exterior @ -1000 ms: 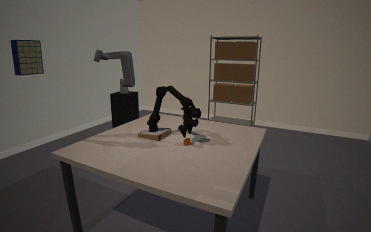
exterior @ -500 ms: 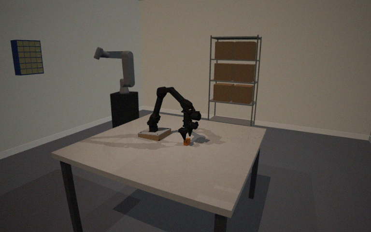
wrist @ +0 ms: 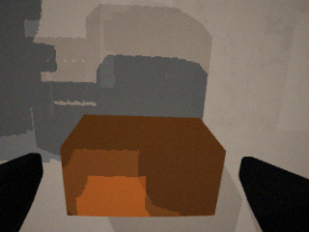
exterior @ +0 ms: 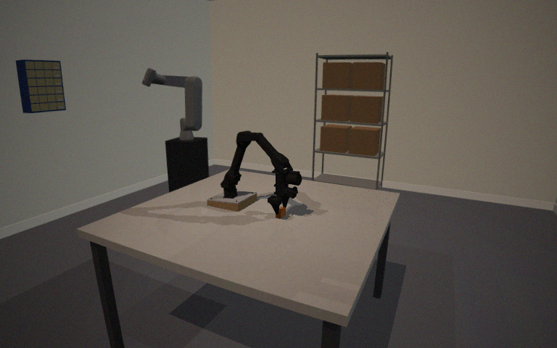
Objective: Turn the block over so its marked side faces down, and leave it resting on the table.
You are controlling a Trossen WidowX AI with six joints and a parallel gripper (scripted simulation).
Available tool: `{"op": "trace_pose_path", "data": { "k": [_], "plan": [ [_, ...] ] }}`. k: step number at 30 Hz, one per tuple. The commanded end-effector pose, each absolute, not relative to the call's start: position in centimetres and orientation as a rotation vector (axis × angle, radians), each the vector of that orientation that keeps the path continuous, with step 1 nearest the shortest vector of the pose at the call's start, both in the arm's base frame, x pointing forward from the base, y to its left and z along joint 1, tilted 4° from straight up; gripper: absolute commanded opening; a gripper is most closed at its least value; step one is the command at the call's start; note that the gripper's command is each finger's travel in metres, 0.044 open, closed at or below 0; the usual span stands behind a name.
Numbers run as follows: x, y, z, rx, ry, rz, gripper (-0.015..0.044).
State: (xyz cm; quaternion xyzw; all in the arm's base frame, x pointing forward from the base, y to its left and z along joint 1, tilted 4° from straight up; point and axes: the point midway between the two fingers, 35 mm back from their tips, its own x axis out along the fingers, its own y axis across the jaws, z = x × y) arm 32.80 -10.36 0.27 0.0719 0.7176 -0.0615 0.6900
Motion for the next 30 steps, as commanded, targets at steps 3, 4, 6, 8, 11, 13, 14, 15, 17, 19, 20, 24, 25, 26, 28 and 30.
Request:
{"op": "trace_pose_path", "data": {
  "k": [3, 4, 6, 8, 11, 13, 14, 15, 17, 19, 20, 24, 25, 26, 28, 30],
  "plan": [
    [32.6, -10.4, -0.2, 0.161, 1.611, -0.14, 0.0309],
    [32.6, -10.4, -0.2, 0.161, 1.611, -0.14, 0.0282],
    [32.6, -10.4, -0.2, 0.161, 1.611, -0.14, 0.0269],
    [32.6, -10.4, -0.2, 0.161, 1.611, -0.14, 0.0256],
    [32.6, -10.4, -0.2, 0.161, 1.611, -0.14, 0.0236],
    [32.6, -10.4, -0.2, 0.161, 1.611, -0.14, 0.0223],
    [32.6, -10.4, -0.2, 0.161, 1.611, -0.14, 0.0216],
    [32.6, -10.4, -0.2, 0.161, 1.611, -0.14, 0.0209],
    [32.6, -10.4, -0.2, 0.161, 1.611, -0.14, 0.0196],
    [32.6, -10.4, -0.2, 0.161, 1.611, -0.14, 0.0182],
    [32.6, -10.4, -0.2, 0.161, 1.611, -0.14, 0.0176],
    [32.6, -10.4, -0.2, 0.161, 1.611, -0.14, 0.0149],
    [32.6, -10.4, -0.2, 0.161, 1.611, -0.14, 0.0143],
    [32.6, -10.4, 0.0, 0.161, 1.611, -0.14, 0.0116],
    [32.7, -10.4, 0.9, 0.161, 1.611, -0.14, 0.0064],
    [32.8, -10.4, 2.3, 0.161, 1.611, -0.14, 0.0011]
  ]
}}
